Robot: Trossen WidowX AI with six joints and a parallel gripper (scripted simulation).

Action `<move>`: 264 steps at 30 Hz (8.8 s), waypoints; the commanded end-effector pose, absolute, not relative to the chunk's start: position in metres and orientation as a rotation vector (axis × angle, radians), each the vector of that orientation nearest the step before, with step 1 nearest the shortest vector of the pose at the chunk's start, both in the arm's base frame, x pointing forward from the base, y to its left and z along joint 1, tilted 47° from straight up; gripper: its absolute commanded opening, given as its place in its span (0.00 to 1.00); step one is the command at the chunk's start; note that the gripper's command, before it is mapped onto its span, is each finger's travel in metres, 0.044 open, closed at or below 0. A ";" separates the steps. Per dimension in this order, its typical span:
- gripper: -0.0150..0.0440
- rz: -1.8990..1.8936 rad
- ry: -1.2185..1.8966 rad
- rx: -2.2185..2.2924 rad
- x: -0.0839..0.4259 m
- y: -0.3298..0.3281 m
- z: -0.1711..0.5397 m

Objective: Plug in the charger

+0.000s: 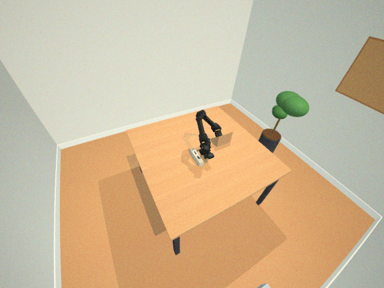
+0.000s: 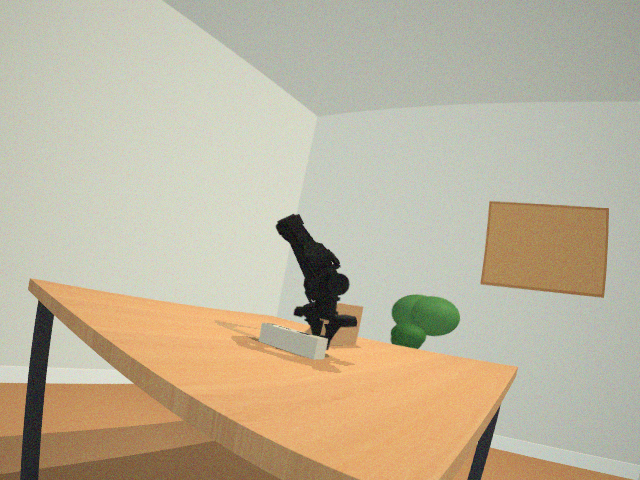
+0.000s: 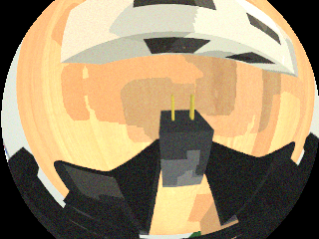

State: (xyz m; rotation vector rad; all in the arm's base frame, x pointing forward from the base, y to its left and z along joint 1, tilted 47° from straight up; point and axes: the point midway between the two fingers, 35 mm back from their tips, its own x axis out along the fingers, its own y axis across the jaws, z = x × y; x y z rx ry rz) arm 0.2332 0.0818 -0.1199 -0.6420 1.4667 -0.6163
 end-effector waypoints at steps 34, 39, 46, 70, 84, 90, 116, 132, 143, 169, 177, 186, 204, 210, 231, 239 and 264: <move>0.25 -0.613 1.467 -0.652 0.258 0.083 -0.122; 0.25 -0.613 1.467 -0.652 0.259 0.083 -0.122; 0.25 -0.613 1.466 -0.652 0.261 0.083 -0.122; 0.25 -0.613 1.466 -0.652 0.266 0.084 -0.121; 0.25 -0.613 1.466 -0.652 0.271 0.084 -0.121; 0.25 -0.613 1.466 -0.652 0.272 0.084 -0.121; 0.25 -0.613 1.466 -0.651 0.281 0.085 -0.120; 0.25 -0.613 1.465 -0.651 0.288 0.085 -0.120; 0.25 -0.613 1.465 -0.651 0.292 0.085 -0.121; 0.25 -0.613 1.465 -0.651 0.293 0.084 -0.122; 0.25 -0.613 1.465 -0.651 0.292 0.083 -0.122; 0.25 -0.613 1.465 -0.651 0.291 0.083 -0.122; 0.25 -0.613 1.465 -0.651 0.290 0.085 -0.120; 0.25 -0.613 1.465 -0.651 0.290 0.085 -0.120; 0.25 -0.613 1.465 -0.651 0.290 0.087 -0.118; 0.25 -0.613 1.465 -0.651 0.291 0.088 -0.117; 0.25 -0.613 1.465 -0.651 0.292 0.086 -0.119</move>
